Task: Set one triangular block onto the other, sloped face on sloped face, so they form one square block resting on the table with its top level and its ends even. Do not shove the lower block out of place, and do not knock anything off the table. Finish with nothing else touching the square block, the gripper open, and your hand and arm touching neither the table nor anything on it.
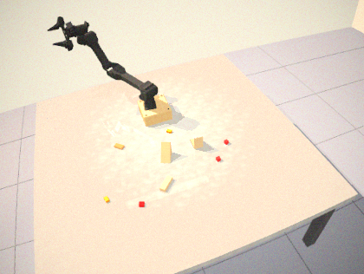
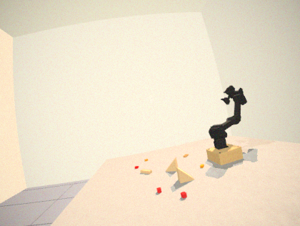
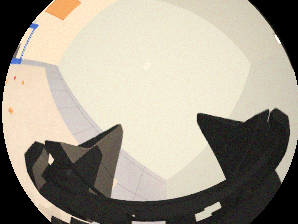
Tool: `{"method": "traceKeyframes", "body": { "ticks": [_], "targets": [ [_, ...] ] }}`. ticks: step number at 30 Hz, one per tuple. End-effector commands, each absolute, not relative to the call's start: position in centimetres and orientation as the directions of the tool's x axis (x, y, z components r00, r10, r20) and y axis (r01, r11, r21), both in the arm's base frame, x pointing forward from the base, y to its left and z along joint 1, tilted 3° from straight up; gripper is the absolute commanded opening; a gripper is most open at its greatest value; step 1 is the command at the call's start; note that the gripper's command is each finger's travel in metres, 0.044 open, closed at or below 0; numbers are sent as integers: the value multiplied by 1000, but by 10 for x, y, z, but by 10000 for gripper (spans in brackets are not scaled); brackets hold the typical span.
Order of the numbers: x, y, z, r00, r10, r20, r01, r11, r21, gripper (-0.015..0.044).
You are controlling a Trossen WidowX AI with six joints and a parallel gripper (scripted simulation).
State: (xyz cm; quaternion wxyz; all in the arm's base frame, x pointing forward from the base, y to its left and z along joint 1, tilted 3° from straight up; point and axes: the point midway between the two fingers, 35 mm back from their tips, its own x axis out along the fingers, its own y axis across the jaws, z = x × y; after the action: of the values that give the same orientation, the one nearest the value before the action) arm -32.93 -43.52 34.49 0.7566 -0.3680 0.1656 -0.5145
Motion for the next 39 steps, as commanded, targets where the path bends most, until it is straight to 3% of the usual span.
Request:
{"method": "traceKeyframes", "body": {
  "ticks": [1, 10, 19, 23, 28, 39],
  "targets": [
    [-329, -435, 346, 415, -901, 129, 654, 196, -731, 426],
    [-295, -408, 443, 379, -888, 261, 365, -116, -924, 440],
    [-235, -362, 539, 403, -816, 415, 29, -442, -897, 440],
    [-220, -337, 565, 404, -781, 477, -144, -569, -810, 440],
    [-170, -286, 620, 454, -691, 562, -367, -720, -589, 440],
    [-66, -191, 680, 586, -501, 637, -546, -825, -146, 440]
  ]
}}
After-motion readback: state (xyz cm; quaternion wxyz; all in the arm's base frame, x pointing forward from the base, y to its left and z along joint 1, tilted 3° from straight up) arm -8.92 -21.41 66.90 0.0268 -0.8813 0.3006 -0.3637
